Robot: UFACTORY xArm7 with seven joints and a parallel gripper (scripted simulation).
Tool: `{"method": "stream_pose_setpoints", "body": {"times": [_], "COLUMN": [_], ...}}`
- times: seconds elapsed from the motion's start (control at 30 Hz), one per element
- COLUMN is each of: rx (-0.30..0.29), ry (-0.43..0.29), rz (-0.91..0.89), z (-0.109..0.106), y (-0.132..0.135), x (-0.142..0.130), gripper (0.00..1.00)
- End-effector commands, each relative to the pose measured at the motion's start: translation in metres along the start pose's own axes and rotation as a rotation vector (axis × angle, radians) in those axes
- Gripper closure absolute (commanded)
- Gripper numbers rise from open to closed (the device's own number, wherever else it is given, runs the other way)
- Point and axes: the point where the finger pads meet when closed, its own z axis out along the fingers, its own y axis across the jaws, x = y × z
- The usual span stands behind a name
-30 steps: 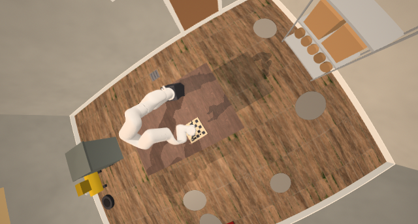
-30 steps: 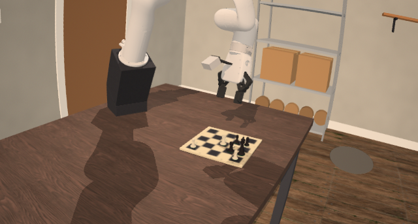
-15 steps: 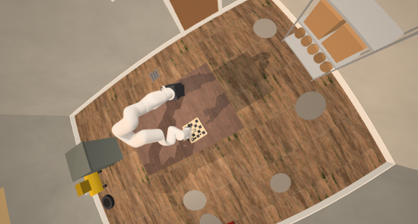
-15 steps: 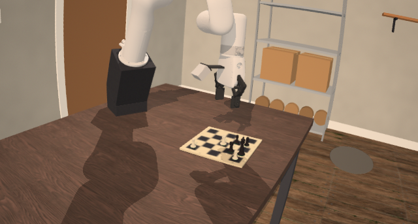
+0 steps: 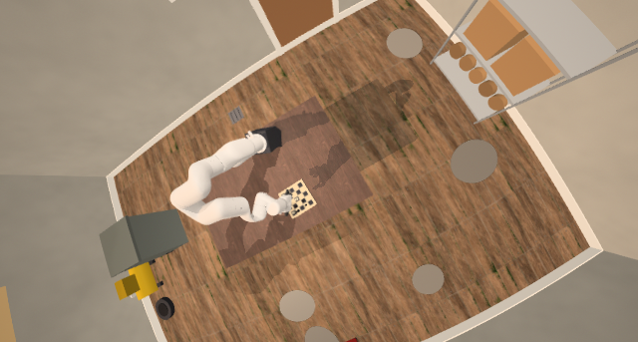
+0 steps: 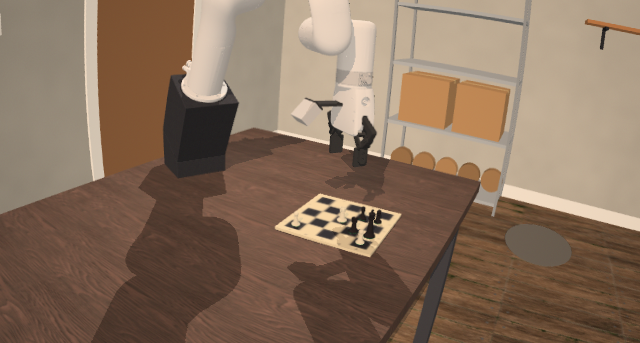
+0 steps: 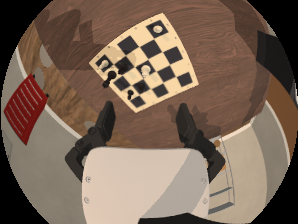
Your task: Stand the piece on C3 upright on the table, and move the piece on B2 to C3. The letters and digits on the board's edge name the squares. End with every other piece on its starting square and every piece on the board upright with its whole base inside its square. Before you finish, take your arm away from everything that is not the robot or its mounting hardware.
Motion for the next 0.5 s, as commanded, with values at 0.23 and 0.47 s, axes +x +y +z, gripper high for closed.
{"method": "stream_pose_setpoints", "body": {"times": [0.23, 0.47], "rx": [0.002, 0.002], "ry": [-0.002, -0.001], "rz": [-0.007, -0.070], "z": [-0.0006, 0.0002], "y": [-0.0010, -0.0013], "x": [-0.0006, -0.0007], "gripper": [0.00, 0.00]}}
